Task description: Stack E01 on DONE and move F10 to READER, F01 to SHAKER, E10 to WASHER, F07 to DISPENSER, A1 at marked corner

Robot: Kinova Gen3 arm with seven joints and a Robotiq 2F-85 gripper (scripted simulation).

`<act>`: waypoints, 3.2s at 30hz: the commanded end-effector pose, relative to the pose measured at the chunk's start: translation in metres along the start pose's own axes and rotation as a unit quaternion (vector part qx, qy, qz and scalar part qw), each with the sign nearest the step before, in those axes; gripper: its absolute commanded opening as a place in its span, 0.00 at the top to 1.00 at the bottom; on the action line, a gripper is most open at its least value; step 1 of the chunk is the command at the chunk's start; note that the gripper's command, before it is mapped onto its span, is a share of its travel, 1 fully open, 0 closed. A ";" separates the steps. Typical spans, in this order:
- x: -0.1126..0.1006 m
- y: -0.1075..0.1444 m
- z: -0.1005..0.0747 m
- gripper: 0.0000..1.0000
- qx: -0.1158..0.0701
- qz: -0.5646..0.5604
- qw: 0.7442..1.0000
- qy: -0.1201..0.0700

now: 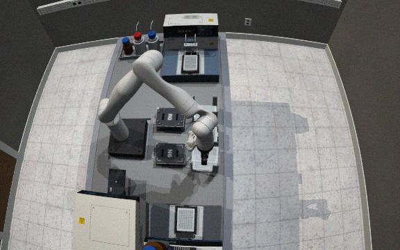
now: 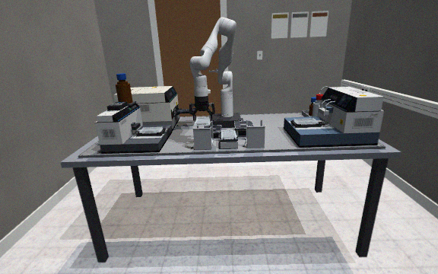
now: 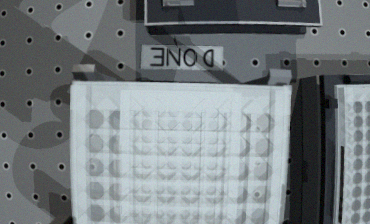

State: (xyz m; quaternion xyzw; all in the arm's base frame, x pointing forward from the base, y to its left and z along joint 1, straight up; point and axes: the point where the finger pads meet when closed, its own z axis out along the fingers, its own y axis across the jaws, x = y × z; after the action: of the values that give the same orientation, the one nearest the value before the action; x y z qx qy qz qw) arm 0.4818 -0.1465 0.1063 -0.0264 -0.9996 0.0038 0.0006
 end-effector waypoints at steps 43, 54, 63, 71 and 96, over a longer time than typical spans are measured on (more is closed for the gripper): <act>-0.001 0.000 0.018 0.06 -0.001 0.000 1.000 -0.002; -0.001 0.000 0.025 0.06 -0.001 0.000 1.000 -0.002; -0.001 0.000 0.030 0.06 -0.001 0.000 1.000 -0.002; -0.001 0.000 0.035 0.06 -0.001 0.000 1.000 -0.002; -0.001 0.000 0.049 0.06 0.000 0.000 1.000 -0.002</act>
State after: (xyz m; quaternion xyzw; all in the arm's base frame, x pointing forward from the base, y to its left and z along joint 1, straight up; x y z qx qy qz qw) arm 0.4818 -0.1466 0.0603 -0.0265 -0.9996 0.0041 0.0008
